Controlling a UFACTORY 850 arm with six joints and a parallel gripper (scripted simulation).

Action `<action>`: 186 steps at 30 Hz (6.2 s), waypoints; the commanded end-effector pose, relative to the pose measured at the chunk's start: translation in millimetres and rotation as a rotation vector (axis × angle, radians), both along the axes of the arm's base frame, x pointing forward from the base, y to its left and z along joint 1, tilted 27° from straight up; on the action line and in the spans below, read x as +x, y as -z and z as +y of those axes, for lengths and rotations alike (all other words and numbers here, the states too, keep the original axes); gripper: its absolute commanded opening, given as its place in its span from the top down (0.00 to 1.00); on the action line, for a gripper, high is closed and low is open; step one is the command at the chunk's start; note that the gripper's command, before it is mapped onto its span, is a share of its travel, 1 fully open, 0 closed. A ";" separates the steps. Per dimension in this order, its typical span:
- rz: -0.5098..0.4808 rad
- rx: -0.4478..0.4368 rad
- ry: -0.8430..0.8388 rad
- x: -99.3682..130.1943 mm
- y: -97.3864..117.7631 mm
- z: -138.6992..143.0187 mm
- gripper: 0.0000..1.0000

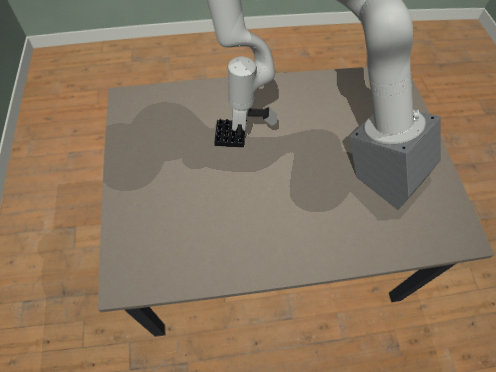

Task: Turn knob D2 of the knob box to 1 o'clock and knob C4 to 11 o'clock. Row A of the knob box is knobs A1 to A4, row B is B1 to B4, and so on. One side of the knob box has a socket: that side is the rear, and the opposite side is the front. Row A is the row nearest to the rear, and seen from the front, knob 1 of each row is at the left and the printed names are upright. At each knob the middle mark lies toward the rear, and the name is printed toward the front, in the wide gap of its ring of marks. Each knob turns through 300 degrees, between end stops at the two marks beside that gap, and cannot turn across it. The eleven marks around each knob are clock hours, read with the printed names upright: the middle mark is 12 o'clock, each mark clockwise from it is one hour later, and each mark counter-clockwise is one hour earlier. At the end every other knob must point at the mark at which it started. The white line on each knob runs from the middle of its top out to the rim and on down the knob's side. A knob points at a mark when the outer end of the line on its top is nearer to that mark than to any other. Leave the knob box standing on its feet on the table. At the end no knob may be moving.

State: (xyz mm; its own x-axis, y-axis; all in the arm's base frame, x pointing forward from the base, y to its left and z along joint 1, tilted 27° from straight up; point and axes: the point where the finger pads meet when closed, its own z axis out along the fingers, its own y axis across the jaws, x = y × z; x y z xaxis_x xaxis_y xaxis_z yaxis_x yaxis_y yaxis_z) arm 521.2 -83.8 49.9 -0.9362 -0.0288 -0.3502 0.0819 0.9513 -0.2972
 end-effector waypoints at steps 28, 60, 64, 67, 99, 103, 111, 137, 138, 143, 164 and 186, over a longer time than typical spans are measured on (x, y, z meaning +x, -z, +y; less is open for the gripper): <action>0.094 -0.106 -0.275 0.4 -0.4 0.1 0.92; 0.312 -0.349 -0.905 0.4 -0.5 0.1 0.92; 0.343 -0.383 -0.996 0.4 -0.5 0.1 0.92; 0.366 -0.408 -1.060 0.4 -0.5 0.1 0.92; 0.496 -0.553 -1.436 0.4 -0.5 0.1 0.92; 0.501 -0.559 -1.452 0.4 -0.5 0.1 0.92; 0.505 -0.563 -1.462 0.4 -0.5 0.1 0.92; 0.505 -0.564 -1.463 0.4 -0.5 0.1 0.81; 0.505 -0.564 -1.463 0.4 -0.5 0.1 0.81; 0.505 -0.564 -1.463 0.4 -0.5 0.1 0.81; 0.505 -0.564 -1.463 -8.8 -24.5 8.4 0.81; 0.504 -0.563 -1.461 -11.9 -32.5 11.2 0.81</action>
